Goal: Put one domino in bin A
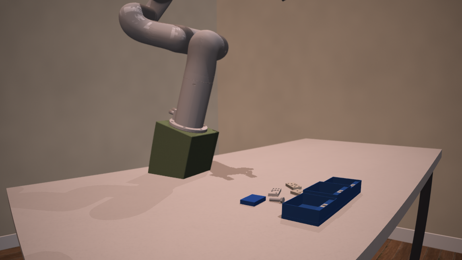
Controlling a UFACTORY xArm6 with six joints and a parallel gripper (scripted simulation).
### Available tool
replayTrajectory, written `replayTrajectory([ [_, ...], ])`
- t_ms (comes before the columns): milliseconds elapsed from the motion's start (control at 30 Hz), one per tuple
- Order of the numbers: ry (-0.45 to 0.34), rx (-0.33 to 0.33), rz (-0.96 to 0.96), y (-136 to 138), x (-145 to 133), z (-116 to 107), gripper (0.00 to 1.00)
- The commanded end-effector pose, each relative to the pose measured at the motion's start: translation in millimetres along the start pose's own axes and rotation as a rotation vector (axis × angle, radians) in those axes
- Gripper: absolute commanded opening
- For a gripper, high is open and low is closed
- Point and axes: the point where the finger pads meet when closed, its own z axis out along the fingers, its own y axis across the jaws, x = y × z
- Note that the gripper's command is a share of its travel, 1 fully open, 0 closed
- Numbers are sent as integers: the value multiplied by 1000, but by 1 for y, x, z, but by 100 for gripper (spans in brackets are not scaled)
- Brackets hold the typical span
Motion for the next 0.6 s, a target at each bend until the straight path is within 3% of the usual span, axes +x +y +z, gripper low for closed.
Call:
replayTrajectory([
  [0,-1,-2,2,1,-1,-1,100],
  [533,-1,-2,2,1,-1,-1,100],
  [567,-1,-2,2,-3,5,3,7],
])
